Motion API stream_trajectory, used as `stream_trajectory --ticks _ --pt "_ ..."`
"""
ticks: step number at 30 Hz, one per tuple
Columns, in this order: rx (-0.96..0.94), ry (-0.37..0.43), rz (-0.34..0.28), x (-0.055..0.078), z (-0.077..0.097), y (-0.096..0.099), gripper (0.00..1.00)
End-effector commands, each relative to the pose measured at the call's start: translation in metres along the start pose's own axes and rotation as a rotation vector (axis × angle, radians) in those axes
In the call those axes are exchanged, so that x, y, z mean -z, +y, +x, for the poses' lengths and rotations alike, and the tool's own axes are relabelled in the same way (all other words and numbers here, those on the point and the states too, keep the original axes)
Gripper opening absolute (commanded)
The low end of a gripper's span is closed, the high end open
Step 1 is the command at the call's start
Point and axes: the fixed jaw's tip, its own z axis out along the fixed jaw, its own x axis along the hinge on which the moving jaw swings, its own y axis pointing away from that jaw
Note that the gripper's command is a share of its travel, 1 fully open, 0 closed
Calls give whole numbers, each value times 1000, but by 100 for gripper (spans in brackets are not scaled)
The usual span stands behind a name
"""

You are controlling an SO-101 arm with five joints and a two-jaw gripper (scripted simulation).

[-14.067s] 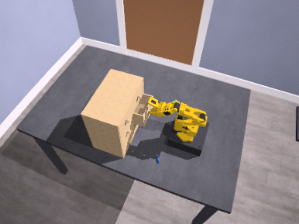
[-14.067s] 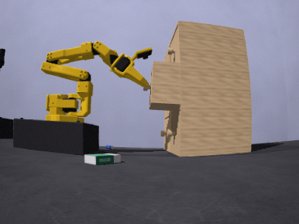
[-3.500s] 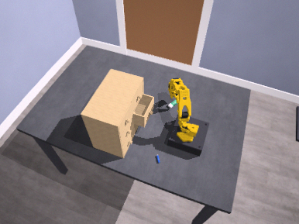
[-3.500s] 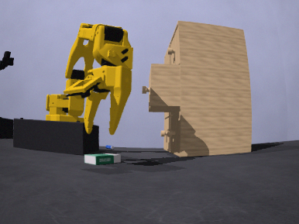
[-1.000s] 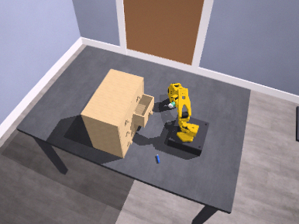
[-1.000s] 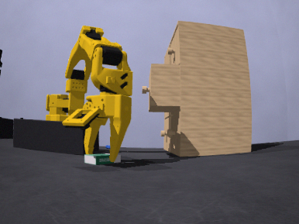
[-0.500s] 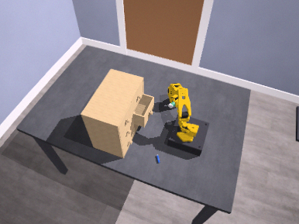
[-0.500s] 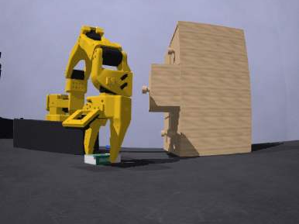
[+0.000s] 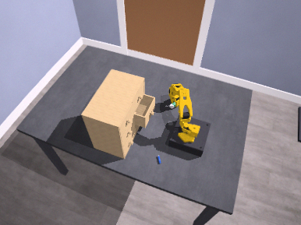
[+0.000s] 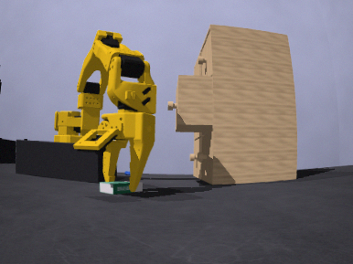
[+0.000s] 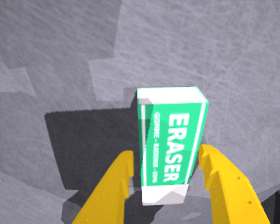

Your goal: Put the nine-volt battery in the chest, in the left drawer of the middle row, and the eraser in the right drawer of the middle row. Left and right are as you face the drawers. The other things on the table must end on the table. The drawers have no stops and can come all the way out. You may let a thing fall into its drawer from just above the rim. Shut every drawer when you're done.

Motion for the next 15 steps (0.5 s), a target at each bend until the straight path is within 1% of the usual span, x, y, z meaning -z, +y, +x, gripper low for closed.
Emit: stream_trajectory --ticks 1,15 --pt "-8 0 -1 -3 -1 0 18" --pt "-8 0 -1 -3 -1 0 10"
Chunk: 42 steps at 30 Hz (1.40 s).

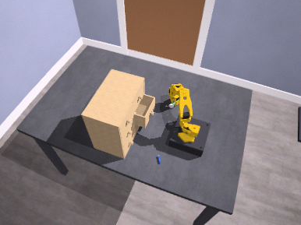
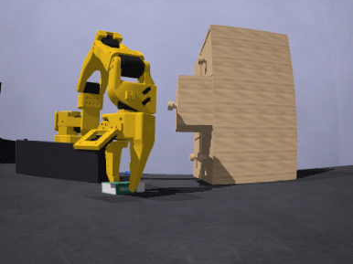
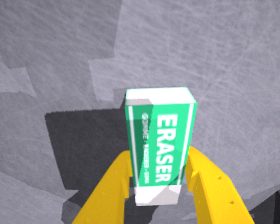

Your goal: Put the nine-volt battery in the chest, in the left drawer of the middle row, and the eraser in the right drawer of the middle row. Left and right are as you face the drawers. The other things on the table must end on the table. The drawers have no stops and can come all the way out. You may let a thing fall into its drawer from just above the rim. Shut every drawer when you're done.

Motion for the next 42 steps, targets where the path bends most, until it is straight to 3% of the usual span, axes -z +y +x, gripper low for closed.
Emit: stream_trajectory --ticks 1,19,38,42 --pt "-8 0 -1 -3 -1 0 10" --pt "-8 0 -1 -3 -1 0 0" --pt "-8 0 -1 -3 -1 0 0" --pt "-8 0 -1 6 -1 1 0"
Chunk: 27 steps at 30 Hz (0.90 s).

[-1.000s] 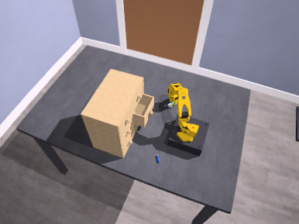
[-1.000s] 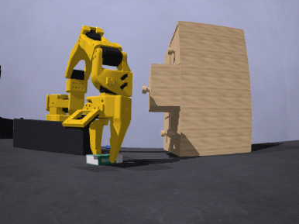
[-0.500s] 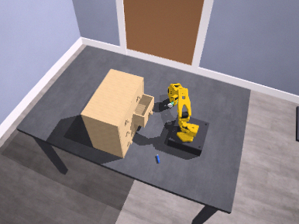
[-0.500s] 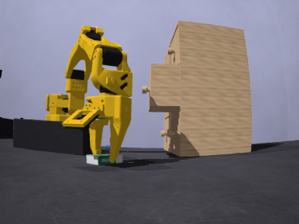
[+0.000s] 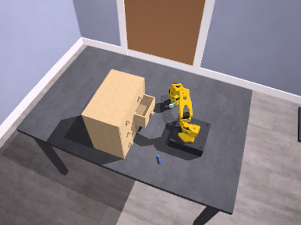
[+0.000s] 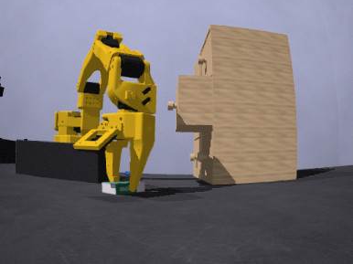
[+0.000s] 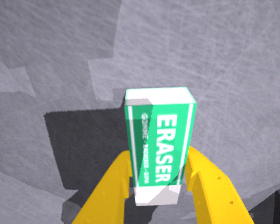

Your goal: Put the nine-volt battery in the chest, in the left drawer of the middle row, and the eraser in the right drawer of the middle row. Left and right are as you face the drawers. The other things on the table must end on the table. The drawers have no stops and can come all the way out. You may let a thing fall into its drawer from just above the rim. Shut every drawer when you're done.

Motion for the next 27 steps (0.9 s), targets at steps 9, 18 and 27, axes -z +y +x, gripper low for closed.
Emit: stream_trajectory --ticks 9,18,27 --pt "-8 -1 -3 27 -1 2 0" --pt "-8 -1 -3 43 -1 1 0" --pt "-8 -1 -3 52 -1 0 0"
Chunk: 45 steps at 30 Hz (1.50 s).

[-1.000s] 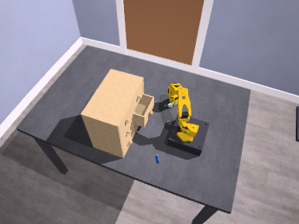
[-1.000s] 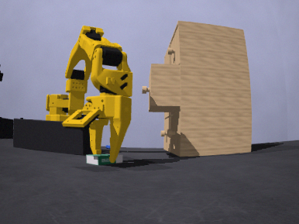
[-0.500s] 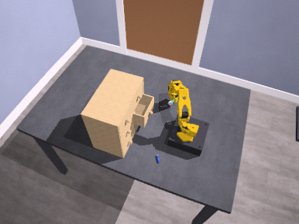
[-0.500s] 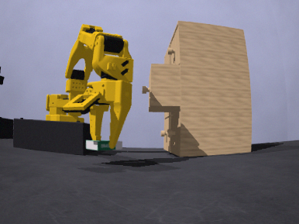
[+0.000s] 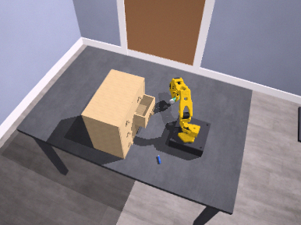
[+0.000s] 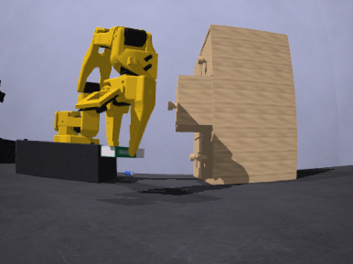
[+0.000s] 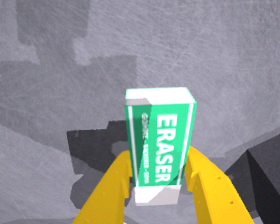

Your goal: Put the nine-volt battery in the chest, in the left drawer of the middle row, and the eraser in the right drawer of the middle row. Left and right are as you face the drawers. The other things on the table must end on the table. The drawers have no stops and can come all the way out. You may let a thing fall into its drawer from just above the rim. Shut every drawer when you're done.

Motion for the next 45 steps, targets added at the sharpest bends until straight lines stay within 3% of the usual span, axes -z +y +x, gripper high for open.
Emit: stream_trajectory --ticks 1,20,45 --pt "-8 -6 -12 5 -1 1 0" --pt "433 -9 -11 7 28 -8 0" --pt "1111 -12 -8 5 69 -37 0"
